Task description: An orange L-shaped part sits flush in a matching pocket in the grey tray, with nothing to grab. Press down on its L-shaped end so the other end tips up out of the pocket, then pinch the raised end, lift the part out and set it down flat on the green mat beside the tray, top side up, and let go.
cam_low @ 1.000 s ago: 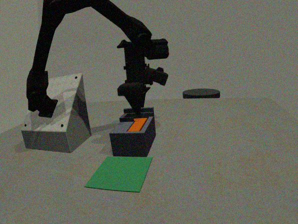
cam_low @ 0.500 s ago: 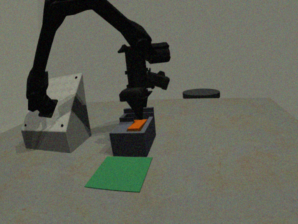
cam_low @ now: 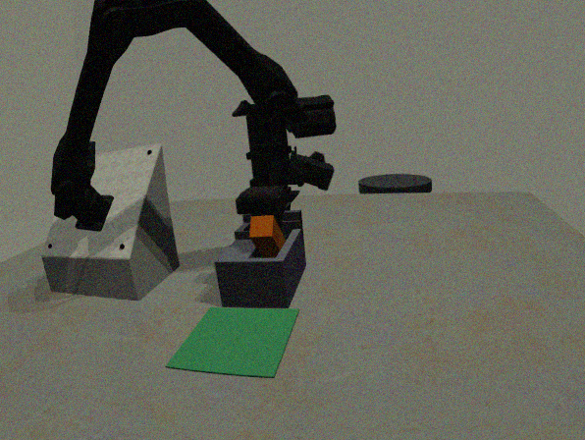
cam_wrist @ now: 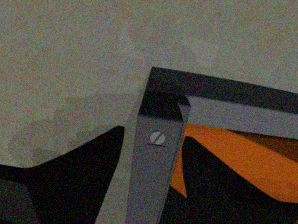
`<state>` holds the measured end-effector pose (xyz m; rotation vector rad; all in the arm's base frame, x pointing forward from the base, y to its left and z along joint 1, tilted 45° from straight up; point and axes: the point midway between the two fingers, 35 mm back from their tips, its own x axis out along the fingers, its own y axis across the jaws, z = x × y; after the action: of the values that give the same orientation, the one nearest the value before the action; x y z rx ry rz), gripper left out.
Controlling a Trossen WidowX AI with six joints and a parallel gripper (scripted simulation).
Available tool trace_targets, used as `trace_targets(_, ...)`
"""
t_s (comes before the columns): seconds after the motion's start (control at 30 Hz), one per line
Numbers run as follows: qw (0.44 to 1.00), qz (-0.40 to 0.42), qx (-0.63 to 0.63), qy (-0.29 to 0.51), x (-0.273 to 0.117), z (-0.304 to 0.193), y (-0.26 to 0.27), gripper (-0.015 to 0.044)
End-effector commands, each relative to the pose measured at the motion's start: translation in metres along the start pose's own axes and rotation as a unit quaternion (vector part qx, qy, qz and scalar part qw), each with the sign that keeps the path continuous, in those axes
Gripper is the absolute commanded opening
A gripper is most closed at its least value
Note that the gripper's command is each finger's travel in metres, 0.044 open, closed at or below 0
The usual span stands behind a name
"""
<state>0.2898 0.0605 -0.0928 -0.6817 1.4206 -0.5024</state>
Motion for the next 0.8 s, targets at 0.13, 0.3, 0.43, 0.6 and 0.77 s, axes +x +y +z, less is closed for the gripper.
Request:
trace_targets(0.13,1.000,-0.008,-0.007,0.006,0.0054,-0.0047,-0.0014,0.0180)
trace_targets(0.3,1.000,-0.008,-0.007,0.006,0.0054,-0.0047,-0.0014,0.0180)
trace_targets(0.43,1.000,-0.008,-0.007,0.006,0.0054,-0.0047,-0.0014,0.0180)
trace_targets(0.6,1.000,-0.002,-0.001,0.002,0.0021,-0.0013,-0.0001,0.0180)
trace_targets(0.77,1.000,-0.002,-0.002,0.002,0.0016,-0.0014,0.0004,0.0180)
